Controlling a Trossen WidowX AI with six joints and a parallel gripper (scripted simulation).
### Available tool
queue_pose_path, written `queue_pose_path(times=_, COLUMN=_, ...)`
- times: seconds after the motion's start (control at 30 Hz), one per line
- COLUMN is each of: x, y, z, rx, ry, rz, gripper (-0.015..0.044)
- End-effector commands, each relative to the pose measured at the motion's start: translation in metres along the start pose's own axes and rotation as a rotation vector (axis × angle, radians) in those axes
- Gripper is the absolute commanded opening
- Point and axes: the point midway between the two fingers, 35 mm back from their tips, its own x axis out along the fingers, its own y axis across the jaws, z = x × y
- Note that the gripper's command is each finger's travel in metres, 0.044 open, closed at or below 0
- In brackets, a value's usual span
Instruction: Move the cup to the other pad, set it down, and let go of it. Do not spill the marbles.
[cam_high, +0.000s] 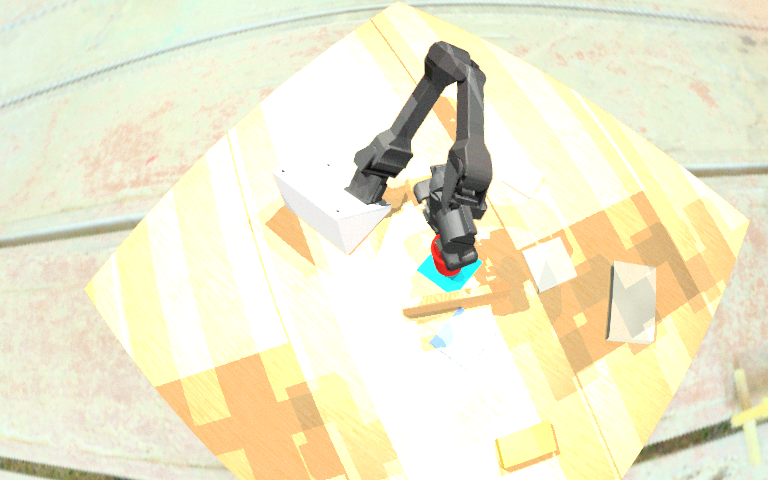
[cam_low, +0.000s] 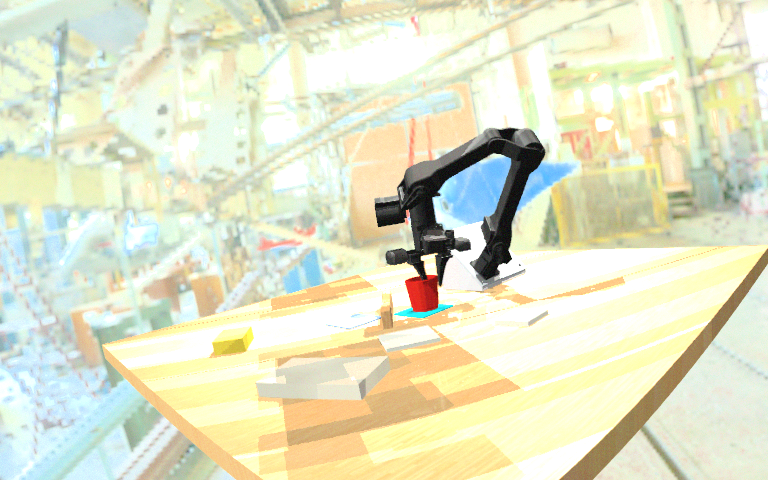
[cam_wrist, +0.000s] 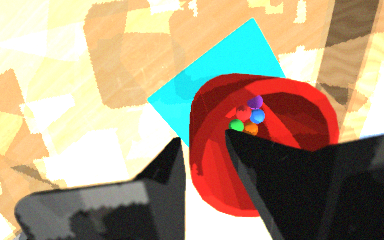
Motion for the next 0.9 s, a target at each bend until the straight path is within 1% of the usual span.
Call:
queue_pose_path(times=0.0, x=-0.005, y=-0.001, z=0.000, rx=-0.006, ry=0.003, rz=-0.003, gripper=0.0128)
queue_pose_path(times=0.87, x=-0.037, y=-0.001, z=0.000, rx=-0.002, ry=0.002, rz=-0.004, gripper=0.0128)
